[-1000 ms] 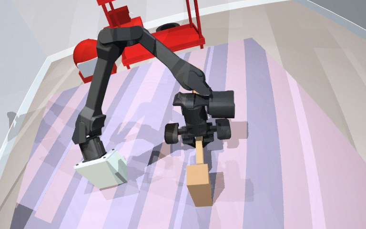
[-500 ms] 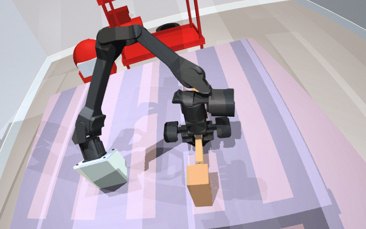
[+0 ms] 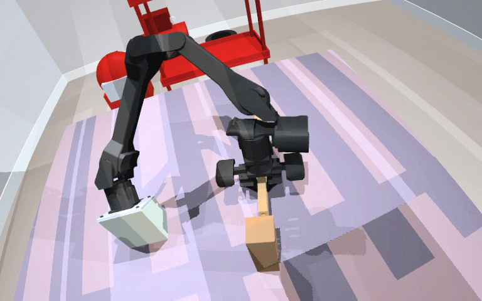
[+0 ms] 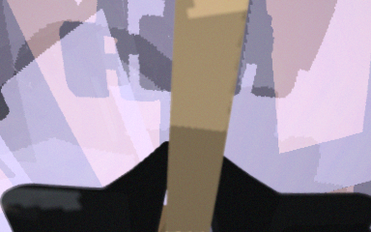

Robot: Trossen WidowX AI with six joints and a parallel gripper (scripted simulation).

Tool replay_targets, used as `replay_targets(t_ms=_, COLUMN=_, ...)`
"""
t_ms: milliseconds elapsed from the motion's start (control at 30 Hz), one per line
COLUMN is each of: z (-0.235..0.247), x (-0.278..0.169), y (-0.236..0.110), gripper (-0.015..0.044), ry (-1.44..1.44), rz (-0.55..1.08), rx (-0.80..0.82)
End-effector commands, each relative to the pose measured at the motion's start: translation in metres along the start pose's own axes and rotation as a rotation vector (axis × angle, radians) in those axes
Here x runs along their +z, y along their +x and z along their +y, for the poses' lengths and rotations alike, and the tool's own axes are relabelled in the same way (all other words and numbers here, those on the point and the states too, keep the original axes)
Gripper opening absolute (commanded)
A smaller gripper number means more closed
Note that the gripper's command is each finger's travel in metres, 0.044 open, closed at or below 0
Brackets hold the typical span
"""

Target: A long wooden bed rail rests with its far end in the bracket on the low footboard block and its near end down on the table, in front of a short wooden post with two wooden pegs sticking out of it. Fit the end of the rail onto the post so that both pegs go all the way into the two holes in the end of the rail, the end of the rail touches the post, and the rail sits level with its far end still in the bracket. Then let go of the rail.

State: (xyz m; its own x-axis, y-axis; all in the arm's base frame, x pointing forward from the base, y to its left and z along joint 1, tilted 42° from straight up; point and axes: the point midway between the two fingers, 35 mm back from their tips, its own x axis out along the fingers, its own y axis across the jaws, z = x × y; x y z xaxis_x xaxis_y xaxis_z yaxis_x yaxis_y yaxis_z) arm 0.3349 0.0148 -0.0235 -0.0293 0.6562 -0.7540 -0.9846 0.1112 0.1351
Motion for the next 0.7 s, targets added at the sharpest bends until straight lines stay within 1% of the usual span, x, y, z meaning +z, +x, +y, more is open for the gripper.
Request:
replay_targets(t_ms=0, z=-0.0007, x=0.0007, y=0.0004, gripper=0.0, ry=0.005, rz=-0.009, rx=-0.006)
replay_targets(t_ms=667, z=0.0006, x=0.0007, y=-0.0011, gripper=0.0, ry=0.005, rz=-0.009, rx=-0.006)
